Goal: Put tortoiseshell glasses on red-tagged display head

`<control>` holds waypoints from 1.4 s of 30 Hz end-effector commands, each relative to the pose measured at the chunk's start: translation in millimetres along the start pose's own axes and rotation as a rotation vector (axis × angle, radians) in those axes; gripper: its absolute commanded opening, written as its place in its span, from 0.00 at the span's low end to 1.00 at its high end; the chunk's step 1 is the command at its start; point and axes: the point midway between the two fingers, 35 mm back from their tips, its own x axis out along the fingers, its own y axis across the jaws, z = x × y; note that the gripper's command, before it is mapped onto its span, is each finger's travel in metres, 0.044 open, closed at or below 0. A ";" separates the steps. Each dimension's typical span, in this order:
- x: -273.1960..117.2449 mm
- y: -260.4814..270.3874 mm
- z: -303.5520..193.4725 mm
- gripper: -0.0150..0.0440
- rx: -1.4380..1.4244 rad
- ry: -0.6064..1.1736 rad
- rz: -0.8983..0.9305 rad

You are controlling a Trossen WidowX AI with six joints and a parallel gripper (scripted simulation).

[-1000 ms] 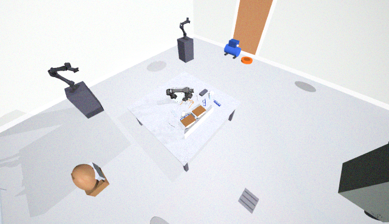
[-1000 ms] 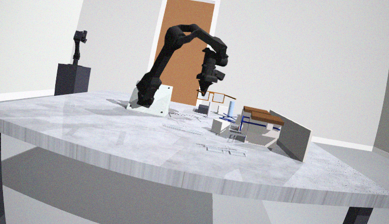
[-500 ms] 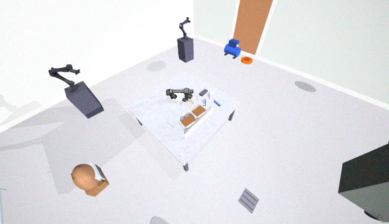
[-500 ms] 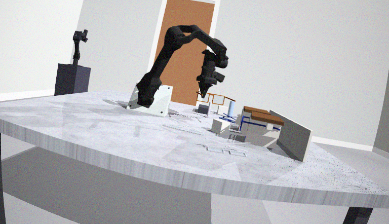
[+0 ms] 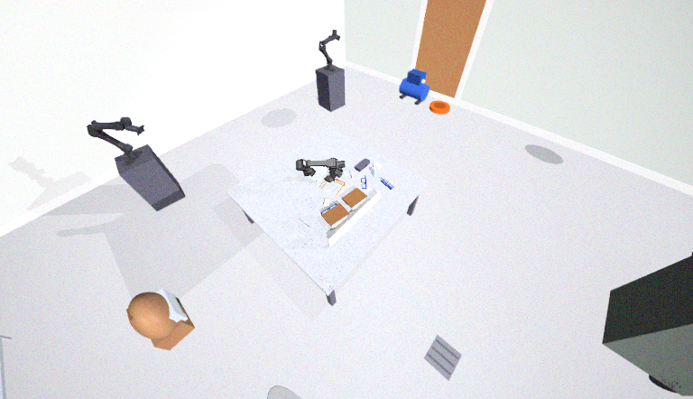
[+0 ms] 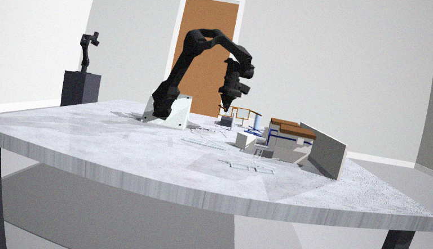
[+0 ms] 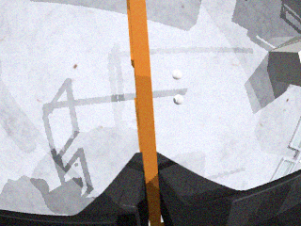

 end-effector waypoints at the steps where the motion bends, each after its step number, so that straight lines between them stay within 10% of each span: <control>1: 4.1 -0.3 -0.2 0.25 -0.007 0.000 -0.004; 42: 37.8 -0.6 1.0 0.25 -0.007 0.000 -0.005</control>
